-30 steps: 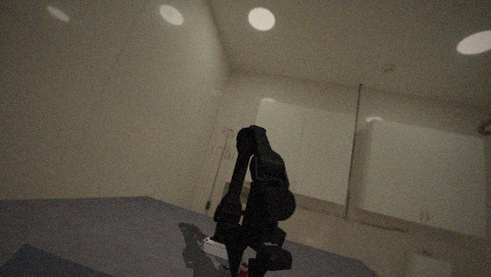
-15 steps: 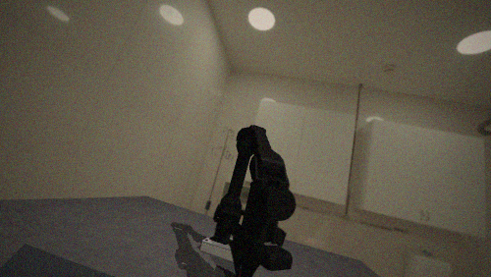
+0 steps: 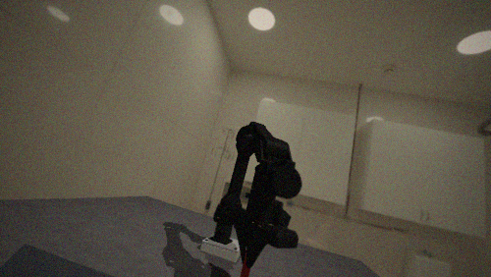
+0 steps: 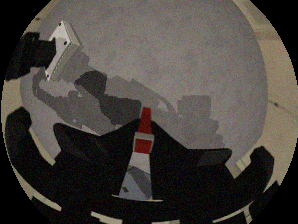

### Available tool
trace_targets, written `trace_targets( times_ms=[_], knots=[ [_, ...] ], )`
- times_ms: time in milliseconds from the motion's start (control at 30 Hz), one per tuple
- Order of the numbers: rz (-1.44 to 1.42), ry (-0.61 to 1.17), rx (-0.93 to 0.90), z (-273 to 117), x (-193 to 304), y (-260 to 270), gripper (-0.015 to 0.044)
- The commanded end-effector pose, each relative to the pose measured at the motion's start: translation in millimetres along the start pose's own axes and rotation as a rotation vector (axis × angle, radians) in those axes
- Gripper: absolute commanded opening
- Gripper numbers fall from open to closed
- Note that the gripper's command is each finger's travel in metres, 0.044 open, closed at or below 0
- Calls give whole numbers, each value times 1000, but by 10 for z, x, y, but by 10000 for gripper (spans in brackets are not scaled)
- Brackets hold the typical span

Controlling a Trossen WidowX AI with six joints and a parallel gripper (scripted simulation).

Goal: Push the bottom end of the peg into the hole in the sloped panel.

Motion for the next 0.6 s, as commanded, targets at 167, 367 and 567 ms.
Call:
trace_targets(
  times_ms=[167,367,567],
  knots=[
    [7,3,-1,-297,-5,-12,0],
    [10,3,-1,-401,-5,-16,0],
    [31,-4,18,-401,64,-12,0]
  ],
)
Point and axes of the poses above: the point midway between the two fingers, 35 mm back from their tips, its own z axis out along the fingers, its own y axis across the jaws, x = y × z, the point moved 9 cm from there along -z, back along the fingers, and after that the axes turned 13 degrees about z, right-handed, at the moved point
